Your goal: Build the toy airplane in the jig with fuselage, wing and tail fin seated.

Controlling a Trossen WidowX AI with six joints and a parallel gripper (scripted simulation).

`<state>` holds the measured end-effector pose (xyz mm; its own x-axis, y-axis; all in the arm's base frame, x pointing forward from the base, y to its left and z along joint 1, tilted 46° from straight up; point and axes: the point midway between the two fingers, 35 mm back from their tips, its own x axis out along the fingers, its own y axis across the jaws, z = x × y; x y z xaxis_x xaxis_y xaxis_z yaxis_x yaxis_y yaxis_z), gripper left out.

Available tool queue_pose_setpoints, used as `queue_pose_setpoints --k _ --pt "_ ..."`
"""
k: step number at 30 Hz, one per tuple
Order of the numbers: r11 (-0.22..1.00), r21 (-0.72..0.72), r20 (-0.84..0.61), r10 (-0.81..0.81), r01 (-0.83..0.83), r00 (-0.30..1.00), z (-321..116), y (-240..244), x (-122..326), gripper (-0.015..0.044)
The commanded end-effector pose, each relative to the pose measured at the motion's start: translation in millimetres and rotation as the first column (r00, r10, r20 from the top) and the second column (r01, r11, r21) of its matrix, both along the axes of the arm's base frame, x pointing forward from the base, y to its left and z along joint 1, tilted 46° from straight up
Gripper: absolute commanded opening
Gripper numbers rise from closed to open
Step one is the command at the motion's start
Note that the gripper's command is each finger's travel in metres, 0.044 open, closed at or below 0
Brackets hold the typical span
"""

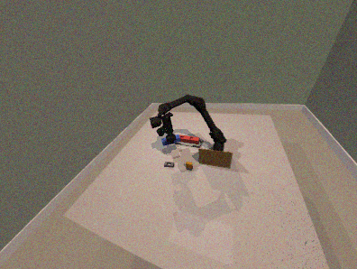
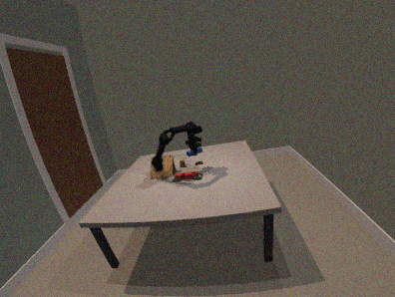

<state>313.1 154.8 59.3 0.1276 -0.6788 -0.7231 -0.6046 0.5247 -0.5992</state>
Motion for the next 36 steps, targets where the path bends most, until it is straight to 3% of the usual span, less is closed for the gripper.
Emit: queue_pose_setpoints --k 1,36 --pt "0.999 -0.006 -0.032 0.040 -0.040 0.999 8.0 -9.3 -0.5 0.0000" --pt "0.913 -0.001 -0.382 0.376 -0.407 0.844 63.8 -102.8 -30.9 0.0000"
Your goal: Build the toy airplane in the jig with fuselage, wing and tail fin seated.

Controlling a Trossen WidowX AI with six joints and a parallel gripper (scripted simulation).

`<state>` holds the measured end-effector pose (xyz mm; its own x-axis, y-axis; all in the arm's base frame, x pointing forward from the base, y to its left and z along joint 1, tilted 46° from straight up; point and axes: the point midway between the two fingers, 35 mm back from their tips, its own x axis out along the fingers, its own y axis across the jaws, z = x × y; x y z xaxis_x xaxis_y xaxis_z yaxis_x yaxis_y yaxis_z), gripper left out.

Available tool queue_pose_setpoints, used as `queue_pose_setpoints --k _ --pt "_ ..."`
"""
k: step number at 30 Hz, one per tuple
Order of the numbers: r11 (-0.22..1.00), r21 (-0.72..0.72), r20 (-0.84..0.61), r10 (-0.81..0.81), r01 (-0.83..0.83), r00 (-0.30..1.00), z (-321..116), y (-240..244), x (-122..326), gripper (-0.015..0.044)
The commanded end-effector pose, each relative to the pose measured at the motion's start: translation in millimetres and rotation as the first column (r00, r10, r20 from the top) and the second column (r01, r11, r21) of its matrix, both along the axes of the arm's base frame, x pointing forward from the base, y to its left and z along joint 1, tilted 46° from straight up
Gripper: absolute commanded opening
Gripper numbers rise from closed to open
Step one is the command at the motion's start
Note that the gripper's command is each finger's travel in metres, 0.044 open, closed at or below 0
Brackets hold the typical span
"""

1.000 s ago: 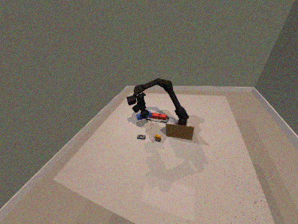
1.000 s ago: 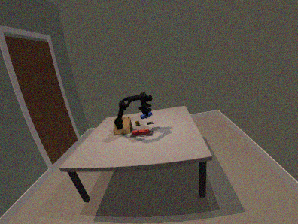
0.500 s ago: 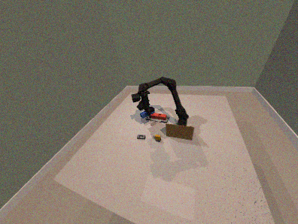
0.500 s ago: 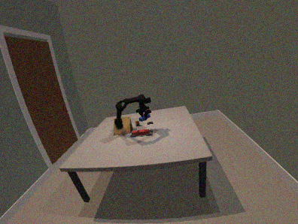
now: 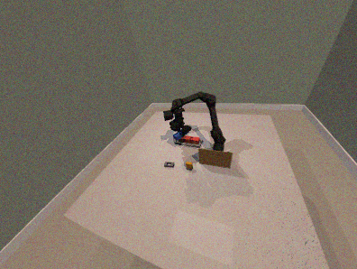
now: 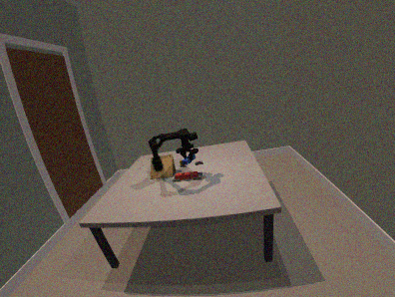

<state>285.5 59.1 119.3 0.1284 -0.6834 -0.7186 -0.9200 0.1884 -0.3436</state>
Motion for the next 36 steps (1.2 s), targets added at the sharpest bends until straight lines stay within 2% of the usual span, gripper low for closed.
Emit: queue_pose_setpoints --k 1,27,34,36 --pt "0.999 -0.009 -0.034 0.041 -0.041 0.999 5.1 -9.8 -4.7 0.0000" --pt "0.952 -0.034 -0.299 0.282 -0.305 0.912 24.5 -71.1 -47.8 0.0000" --pt "0.952 -0.034 -0.299 0.282 -0.305 0.912 24.4 -71.2 -47.7 0.0184" --pt "0.952 -0.034 -0.299 0.282 -0.305 0.912 24.4 -71.2 -47.7 0.0196"
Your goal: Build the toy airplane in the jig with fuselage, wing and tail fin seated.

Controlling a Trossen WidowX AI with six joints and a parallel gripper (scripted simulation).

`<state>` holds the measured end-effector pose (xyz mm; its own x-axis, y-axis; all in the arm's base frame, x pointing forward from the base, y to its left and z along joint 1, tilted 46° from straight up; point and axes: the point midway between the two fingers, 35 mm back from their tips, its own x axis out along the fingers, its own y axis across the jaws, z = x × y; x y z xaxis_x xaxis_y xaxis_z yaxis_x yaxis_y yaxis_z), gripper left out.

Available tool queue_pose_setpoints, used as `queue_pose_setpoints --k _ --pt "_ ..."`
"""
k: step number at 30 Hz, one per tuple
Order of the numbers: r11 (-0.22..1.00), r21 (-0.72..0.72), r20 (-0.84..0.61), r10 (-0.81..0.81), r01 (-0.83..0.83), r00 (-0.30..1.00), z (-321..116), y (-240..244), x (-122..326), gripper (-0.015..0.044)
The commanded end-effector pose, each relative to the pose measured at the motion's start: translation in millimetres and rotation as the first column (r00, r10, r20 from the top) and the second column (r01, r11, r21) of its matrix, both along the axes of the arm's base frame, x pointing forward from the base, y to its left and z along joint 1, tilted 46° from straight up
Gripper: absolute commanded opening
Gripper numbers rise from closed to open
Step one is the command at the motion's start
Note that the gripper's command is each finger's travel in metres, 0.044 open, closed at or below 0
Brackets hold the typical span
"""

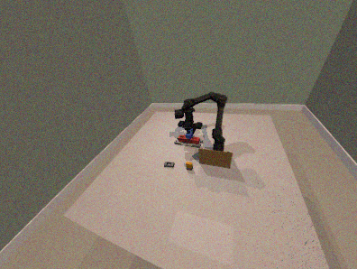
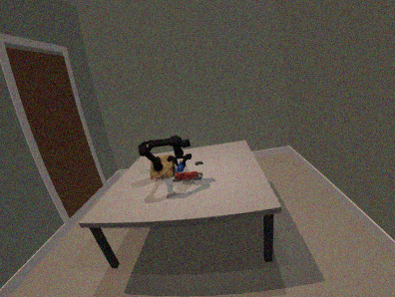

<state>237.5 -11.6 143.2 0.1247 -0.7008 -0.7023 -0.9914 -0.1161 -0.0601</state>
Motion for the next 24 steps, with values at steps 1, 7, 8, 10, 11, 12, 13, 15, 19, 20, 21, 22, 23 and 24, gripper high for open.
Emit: queue_pose_setpoints --k 1,7,8,10,11,12,13,15,19,20,21,22,23,24 --pt "1.000 -0.003 -0.001 0.006 -0.006 1.000 0.5 -0.5 0.3 0.0196" --pt "1.000 -0.003 -0.001 0.006 -0.006 1.000 0.5 -0.5 0.3 0.0196" --pt "1.000 -0.003 -0.001 0.006 -0.006 1.000 0.5 -0.5 0.3 0.0196" --pt "1.000 -0.003 -0.001 0.006 -0.006 1.000 -0.2 -1.2 0.5 0.0196" --pt "1.000 -0.003 -0.001 0.006 -0.006 1.000 -1.2 -2.1 0.7 0.0196" --pt "1.000 -0.003 -0.001 0.006 -0.006 1.000 -2.3 -3.2 1.1 0.0196" --pt "1.000 -0.002 -0.001 0.006 -0.006 1.000 -3.4 -4.3 1.4 0.0196" --pt "1.000 -0.002 -0.001 0.006 -0.006 1.000 -5.7 -6.5 2.0 0.0196" --pt "1.000 -0.002 -0.001 0.006 -0.006 1.000 -10.1 -11.0 3.1 0.0196" --pt "1.000 -0.002 -0.001 0.006 -0.006 1.000 -11.2 -12.2 3.3 0.0196" --pt "1.000 -0.002 -0.001 0.006 -0.006 1.000 -12.3 -13.3 3.6 0.0196" --pt "1.000 -0.002 -0.001 0.006 -0.006 1.000 -13.4 -14.5 3.8 0.0196" --pt "1.000 -0.002 -0.001 0.006 -0.006 1.000 -14.5 -15.7 4.0 0.0196" --pt "1.000 -0.002 0.000 0.006 -0.006 1.000 -15.6 -16.8 4.2 0.0196"
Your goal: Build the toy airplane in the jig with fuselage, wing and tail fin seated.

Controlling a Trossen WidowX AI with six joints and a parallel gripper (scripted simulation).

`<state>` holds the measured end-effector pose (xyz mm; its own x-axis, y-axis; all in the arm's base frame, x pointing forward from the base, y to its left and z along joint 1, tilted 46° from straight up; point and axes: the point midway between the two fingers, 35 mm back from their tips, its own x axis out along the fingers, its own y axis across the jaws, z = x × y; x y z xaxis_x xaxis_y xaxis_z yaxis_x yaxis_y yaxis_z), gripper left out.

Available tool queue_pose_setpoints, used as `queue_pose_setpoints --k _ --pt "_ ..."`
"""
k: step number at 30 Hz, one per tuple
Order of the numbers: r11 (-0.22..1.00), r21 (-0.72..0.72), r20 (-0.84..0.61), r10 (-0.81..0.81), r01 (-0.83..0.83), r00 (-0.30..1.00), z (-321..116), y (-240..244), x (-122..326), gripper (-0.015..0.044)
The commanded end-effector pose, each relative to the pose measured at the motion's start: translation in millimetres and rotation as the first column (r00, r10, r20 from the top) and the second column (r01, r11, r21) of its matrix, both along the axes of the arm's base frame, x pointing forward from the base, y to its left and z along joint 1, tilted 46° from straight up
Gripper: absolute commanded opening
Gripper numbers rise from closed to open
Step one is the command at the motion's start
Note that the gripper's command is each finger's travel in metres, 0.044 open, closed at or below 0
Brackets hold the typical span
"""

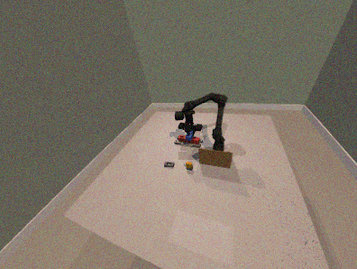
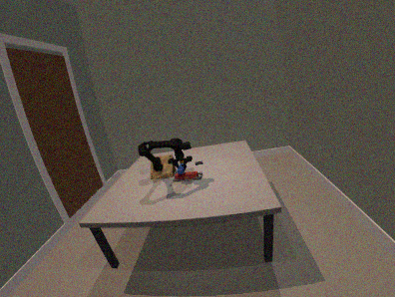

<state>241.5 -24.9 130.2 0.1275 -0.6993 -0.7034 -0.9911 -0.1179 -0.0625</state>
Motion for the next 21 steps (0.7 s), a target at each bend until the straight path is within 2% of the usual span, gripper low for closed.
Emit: queue_pose_setpoints --k 1,13,18,21 --pt "1.000 -0.004 -0.003 0.004 -0.004 1.000 -3.6 -4.7 0.5 0.0196" --pt "1.000 -0.007 -0.002 0.004 -0.004 1.000 -13.4 -15.8 1.9 0.0196" --pt "1.000 -0.003 0.000 -0.001 0.001 1.000 -12.6 -14.3 1.8 0.0163" --pt "1.000 -0.003 0.000 -0.001 0.001 1.000 -12.6 -14.3 1.8 0.0084"
